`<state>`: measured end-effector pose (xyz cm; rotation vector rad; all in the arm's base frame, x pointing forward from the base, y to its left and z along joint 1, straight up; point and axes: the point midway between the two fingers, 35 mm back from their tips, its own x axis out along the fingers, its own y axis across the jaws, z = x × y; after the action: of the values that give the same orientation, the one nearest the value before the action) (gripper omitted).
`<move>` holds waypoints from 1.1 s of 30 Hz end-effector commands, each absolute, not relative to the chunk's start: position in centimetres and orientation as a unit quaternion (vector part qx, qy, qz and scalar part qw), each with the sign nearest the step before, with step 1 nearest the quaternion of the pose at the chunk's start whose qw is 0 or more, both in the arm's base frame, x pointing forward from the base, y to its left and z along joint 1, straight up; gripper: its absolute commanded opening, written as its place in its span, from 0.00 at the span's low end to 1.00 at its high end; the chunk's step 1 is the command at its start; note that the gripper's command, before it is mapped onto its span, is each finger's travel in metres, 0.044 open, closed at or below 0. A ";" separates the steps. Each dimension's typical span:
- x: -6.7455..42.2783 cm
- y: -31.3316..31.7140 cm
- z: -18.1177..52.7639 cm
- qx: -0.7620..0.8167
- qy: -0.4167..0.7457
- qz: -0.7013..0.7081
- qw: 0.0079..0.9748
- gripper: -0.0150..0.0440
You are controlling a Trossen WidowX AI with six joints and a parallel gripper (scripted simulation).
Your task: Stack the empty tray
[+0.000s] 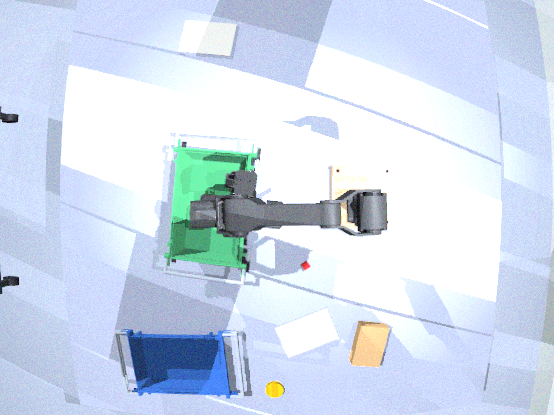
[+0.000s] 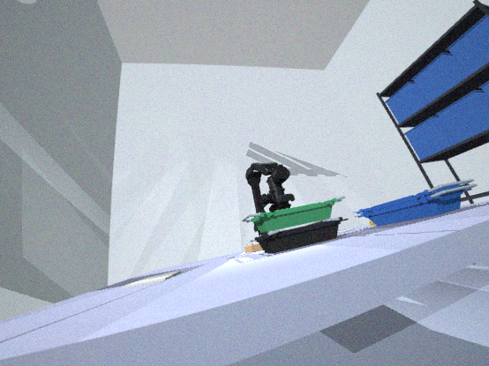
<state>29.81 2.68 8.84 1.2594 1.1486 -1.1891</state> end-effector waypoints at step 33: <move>29.2 2.7 8.3 0.514 0.484 -0.502 0.500 1.00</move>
<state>29.23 2.67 8.26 1.2441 1.1705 -1.2137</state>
